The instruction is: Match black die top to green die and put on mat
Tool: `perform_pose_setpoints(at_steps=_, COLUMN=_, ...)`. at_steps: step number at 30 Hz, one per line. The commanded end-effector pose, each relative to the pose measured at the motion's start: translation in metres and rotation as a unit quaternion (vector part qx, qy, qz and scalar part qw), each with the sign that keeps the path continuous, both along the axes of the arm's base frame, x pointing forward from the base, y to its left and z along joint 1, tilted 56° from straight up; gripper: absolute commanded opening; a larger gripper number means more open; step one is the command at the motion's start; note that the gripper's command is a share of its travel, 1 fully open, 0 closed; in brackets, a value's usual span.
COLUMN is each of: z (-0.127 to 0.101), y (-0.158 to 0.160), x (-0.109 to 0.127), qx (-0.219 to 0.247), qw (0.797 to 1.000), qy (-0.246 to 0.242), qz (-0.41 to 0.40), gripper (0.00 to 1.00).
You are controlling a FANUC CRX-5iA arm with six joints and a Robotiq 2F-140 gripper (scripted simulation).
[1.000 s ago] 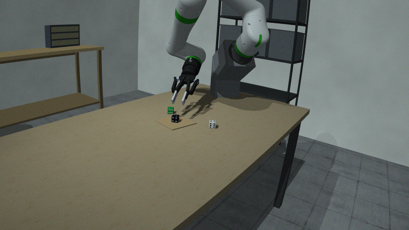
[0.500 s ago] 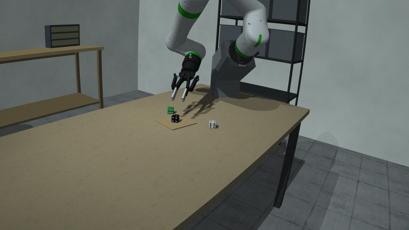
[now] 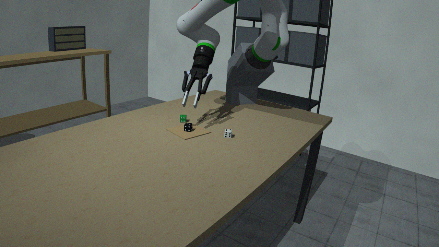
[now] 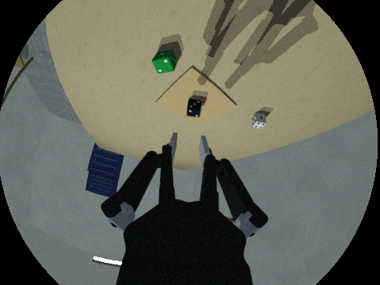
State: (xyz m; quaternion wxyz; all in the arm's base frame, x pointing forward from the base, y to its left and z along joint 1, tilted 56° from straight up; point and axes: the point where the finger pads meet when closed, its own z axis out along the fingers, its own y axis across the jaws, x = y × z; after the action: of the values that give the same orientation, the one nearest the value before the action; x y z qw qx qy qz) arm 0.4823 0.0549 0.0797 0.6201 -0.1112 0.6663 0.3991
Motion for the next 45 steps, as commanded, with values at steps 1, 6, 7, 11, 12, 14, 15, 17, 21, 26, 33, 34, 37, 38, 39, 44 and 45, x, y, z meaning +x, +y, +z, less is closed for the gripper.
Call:
perform_pose_setpoints(at_steps=1, z=0.01, y=0.0, x=0.006, qx=-0.052, qw=0.996, qy=0.058, qz=0.037, gripper=0.28)
perform_pose_setpoints(at_steps=6, z=0.017, y=-0.002, x=0.009, qx=-0.087, qw=0.99, qy=0.092, qz=0.057, gripper=0.28)
perform_pose_setpoints(at_steps=7, z=0.019, y=-0.002, x=0.01, qx=-0.093, qw=0.989, qy=0.098, qz=0.061, gripper=0.28)
perform_pose_setpoints(at_steps=11, z=0.026, y=-0.003, x=0.013, qx=-0.123, qw=0.981, qy=0.127, qz=0.078, gripper=0.28)
perform_pose_setpoints(at_steps=12, z=0.027, y=-0.003, x=0.013, qx=-0.13, qw=0.979, qy=0.134, qz=0.084, gripper=0.28)
perform_pose_setpoints(at_steps=14, z=0.027, y=-0.003, x=0.013, qx=-0.13, qw=0.979, qy=0.134, qz=0.084, gripper=0.28)
perform_pose_setpoints(at_steps=15, z=0.028, y=-0.003, x=0.014, qx=-0.134, qw=0.978, qy=0.138, qz=0.086, gripper=0.28)
perform_pose_setpoints(at_steps=17, z=0.034, y=-0.005, x=0.016, qx=-0.164, qw=0.967, qy=0.167, qz=0.104, gripper=0.28)
perform_pose_setpoints(at_steps=21, z=0.038, y=-0.005, x=0.018, qx=-0.185, qw=0.957, qy=0.189, qz=0.118, gripper=0.28)
perform_pose_setpoints(at_steps=26, z=0.046, y=-0.007, x=0.021, qx=-0.228, qw=0.934, qy=0.232, qz=0.145, gripper=0.28)
perform_pose_setpoints(at_steps=33, z=0.049, y=-0.008, x=0.023, qx=-0.24, qw=0.928, qy=0.243, qz=0.151, gripper=0.28)
perform_pose_setpoints(at_steps=34, z=0.049, y=-0.008, x=0.023, qx=-0.24, qw=0.928, qy=0.243, qz=0.151, gripper=1.0)
perform_pose_setpoints(at_steps=37, z=0.049, y=-0.008, x=0.023, qx=-0.24, qw=0.928, qy=0.243, qz=0.151, gripper=1.0)
perform_pose_setpoints(at_steps=38, z=0.049, y=-0.008, x=0.023, qx=-0.24, qw=0.928, qy=0.243, qz=0.151, gripper=1.0)
perform_pose_setpoints(at_steps=39, z=0.049, y=-0.008, x=0.023, qx=-0.24, qw=0.928, qy=0.243, qz=0.151, gripper=1.0)
perform_pose_setpoints(at_steps=44, z=0.049, y=-0.008, x=0.023, qx=-0.24, qw=0.928, qy=0.243, qz=0.151, gripper=1.0)
perform_pose_setpoints(at_steps=45, z=0.049, y=-0.008, x=0.023, qx=-0.24, qw=0.928, qy=0.243, qz=0.151, gripper=1.0)
